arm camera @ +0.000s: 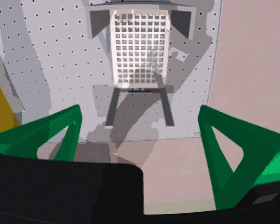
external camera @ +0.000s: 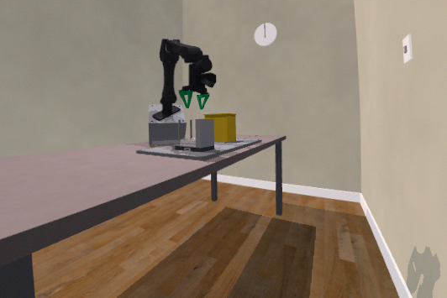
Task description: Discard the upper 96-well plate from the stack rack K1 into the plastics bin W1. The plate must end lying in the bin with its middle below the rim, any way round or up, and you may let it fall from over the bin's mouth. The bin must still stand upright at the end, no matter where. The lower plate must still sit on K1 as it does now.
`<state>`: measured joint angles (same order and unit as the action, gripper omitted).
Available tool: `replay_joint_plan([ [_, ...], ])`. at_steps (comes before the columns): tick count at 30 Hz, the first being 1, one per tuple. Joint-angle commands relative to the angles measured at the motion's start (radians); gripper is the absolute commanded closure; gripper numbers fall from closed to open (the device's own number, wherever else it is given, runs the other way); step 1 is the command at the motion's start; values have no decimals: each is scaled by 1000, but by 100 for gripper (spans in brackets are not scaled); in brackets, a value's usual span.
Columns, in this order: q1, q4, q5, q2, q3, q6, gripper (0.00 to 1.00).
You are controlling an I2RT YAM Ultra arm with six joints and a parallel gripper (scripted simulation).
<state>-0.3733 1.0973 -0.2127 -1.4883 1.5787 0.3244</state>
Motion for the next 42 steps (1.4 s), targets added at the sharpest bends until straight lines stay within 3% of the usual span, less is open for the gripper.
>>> replay_joint_plan([
  [1, 0, -31, 8, 4, -4, 4, 0],
  [42, -41, -247, 30, -78, -131, 38, 0],
])
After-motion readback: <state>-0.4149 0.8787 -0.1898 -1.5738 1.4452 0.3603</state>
